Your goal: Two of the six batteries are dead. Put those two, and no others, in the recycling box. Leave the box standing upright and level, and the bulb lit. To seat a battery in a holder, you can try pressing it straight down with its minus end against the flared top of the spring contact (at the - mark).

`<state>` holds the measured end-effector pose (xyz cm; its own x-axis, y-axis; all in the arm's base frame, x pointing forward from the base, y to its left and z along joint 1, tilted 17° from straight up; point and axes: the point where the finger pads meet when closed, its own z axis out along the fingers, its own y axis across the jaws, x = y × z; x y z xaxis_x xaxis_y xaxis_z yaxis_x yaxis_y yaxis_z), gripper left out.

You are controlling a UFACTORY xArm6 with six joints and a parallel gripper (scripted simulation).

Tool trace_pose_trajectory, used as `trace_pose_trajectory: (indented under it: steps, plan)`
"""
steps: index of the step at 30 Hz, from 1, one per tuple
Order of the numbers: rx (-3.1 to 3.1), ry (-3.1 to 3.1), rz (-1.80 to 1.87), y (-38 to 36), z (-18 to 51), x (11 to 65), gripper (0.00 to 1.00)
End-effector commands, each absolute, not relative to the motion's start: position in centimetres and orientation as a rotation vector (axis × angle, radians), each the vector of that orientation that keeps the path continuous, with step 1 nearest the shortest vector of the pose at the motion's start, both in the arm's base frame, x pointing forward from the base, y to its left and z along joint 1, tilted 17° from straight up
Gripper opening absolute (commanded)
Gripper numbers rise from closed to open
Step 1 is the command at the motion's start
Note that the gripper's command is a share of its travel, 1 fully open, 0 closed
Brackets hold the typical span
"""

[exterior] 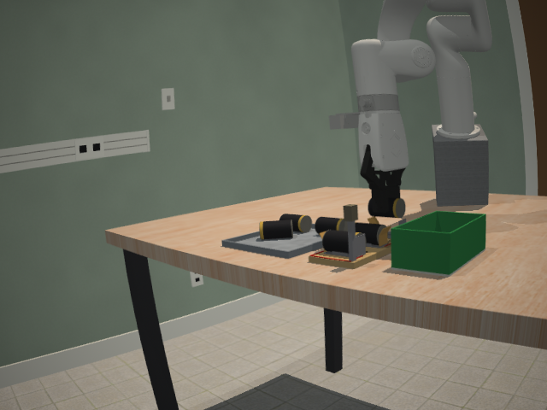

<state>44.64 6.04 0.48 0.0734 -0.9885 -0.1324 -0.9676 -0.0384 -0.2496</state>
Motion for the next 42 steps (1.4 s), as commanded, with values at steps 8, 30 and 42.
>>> trace_pose_trajectory:
  steps: [8, 30, 42]
  plan:
    - [-2.078, 1.963, -0.113, 6.1, 0.5, 44.8, 0.28]
    - [-2.078, 1.963, -0.113, 6.4, -2.0, 45.5, 0.28]
    - [-2.078, 1.963, -0.113, 6.5, -2.5, 45.6, 0.28]
